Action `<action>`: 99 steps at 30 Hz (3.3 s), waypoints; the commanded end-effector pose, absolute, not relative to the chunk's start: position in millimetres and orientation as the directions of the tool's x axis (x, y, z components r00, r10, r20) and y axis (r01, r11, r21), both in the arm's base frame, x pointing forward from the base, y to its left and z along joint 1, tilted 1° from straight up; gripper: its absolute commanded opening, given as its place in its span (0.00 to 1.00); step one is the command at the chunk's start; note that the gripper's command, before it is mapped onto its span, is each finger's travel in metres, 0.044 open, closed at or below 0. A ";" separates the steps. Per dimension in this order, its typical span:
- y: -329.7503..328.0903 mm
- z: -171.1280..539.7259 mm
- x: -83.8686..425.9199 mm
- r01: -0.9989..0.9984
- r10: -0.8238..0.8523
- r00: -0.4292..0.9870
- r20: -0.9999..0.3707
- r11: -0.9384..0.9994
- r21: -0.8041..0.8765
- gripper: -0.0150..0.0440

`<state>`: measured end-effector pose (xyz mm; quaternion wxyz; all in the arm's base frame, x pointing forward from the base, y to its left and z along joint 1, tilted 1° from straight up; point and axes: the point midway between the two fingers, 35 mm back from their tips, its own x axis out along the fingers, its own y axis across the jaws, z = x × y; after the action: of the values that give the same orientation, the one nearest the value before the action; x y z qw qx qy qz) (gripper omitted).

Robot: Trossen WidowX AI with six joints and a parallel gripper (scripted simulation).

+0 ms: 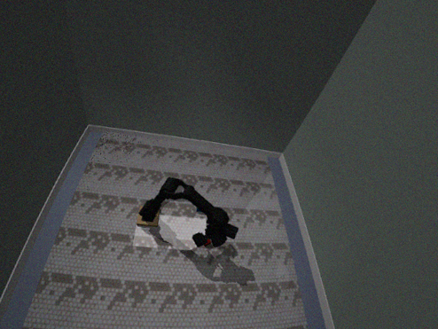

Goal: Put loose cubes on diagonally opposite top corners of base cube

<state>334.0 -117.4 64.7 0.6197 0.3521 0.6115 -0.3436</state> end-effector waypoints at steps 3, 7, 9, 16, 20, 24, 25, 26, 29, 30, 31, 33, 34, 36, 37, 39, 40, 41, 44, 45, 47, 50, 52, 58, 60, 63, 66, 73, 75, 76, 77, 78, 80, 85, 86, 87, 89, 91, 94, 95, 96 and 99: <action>-117.9 53.3 333.7 0.860 0.002 0.013 -1.000 0.510 0.012 0.70; -117.9 46.8 333.7 0.860 0.002 0.013 -1.000 0.510 0.012 0.70; -117.9 43.5 333.7 0.860 0.002 0.013 -1.000 0.510 0.012 0.70; -117.7 34.7 333.4 0.860 0.002 0.013 -1.000 0.510 0.012 0.70; -117.7 34.7 333.4 0.860 0.002 0.013 -1.000 0.510 0.012 0.53; -117.7 34.7 333.4 0.860 0.002 0.013 -1.000 0.510 0.012 0.43; -117.7 34.7 333.4 0.860 0.002 0.013 -1.000 0.510 0.012 0.43; -117.8 34.9 333.5 0.860 0.002 0.013 -1.000 0.510 0.012 0.43; -118.7 38.3 334.3 0.862 0.001 0.013 -1.000 0.507 0.012 0.43; -119.2 40.4 334.8 0.863 0.000 0.014 -1.000 0.506 0.012 0.43; -119.6 42.4 335.2 0.863 0.000 0.014 -1.000 0.505 0.012 0.43; -119.9 47.4 335.9 0.863 0.000 0.014 -1.000 0.505 0.012 0.43; -120.0 50.3 336.3 0.863 0.000 0.014 -1.000 0.505 0.012 0.43; -120.2 56.0 336.9 0.863 0.000 0.014 -1.000 0.505 0.012 0.43; -120.2 58.9 337.2 0.863 0.000 0.014 -1.000 0.505 0.012 0.43; -120.4 64.7 337.7 0.863 0.000 0.014 -1.000 0.506 0.012 0.43; -120.4 67.7 337.9 0.862 0.000 0.014 -1.000 0.506 0.012 0.43; -120.4 70.6 338.0 0.862 0.000 0.014 -1.000 0.506 0.012 0.43; -120.5 79.4 338.4 0.862 0.000 0.014 -1.000 0.507 0.012 0.43; -120.5 82.3 338.4 0.862 0.001 0.014 -1.000 0.507 0.012 0.43; -120.4 88.2 338.4 0.862 0.001 0.014 -1.000 0.507 0.012 0.43; -120.3 97.1 338.2 0.862 0.001 0.014 -1.000 0.508 0.012 0.43; -120.1 103.0 337.9 0.861 0.001 0.014 -1.000 0.508 0.012 0.43; -119.4 120.8 336.3 0.861 0.001 0.013 -1.000 0.509 0.012 0.43; -119.1 126.7 335.5 0.861 0.002 0.013 -1.000 0.509 0.012 0.43; -118.5 135.6 334.2 0.860 0.002 0.013 -1.000 0.510 0.012 0.43; -118.0 142.3 333.0 0.860 0.002 0.013 -1.000 0.510 0.012 0.43; -109.7 144.4 332.9 0.825 0.003 0.013 -1.000 0.565 0.012 0.43; -103.1 144.3 333.1 0.794 0.003 0.013 -1.000 0.608 0.012 0.43; -99.8 144.2 333.1 0.777 0.003 0.013 -1.000 0.629 0.012 0.43; -96.5 144.2 333.1 0.761 0.004 0.013 -1.000 0.649 0.012 0.43; -93.2 144.1 333.0 0.743 0.004 0.013 -1.000 0.669 0.013 0.43; -86.7 144.0 332.8 0.707 0.005 0.013 -1.000 0.707 0.013 0.43; -70.6 143.7 331.8 0.607 0.006 0.014 -1.000 0.794 0.013 0.43; -67.4 143.6 331.5 0.586 0.006 0.014 -1.000 0.810 0.013 0.43; -64.2 143.5 331.1 0.565 0.007 0.014 -1.000 0.825 0.013 0.43; -57.9 143.3 330.4 0.520 0.007 0.014 -1.000 0.854 0.013 0.43; -51.6 143.1 329.5 0.474 0.008 0.014 -1.000 0.880 0.013 0.43; -42.3 142.8 327.9 0.403 0.009 0.014 -1.000 0.915 0.013 0.43; -39.2 142.7 327.3 0.379 0.009 0.014 -1.000 0.925 0.013 0.43; -36.2 142.5 326.7 0.354 0.009 0.014 -1.000 0.935 0.013 0.43; -27.0 142.2 324.7 0.279 0.010 0.014 -1.000 0.960 0.013 0.43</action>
<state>327.1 -39.0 141.9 0.6968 0.1396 0.6910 -0.1322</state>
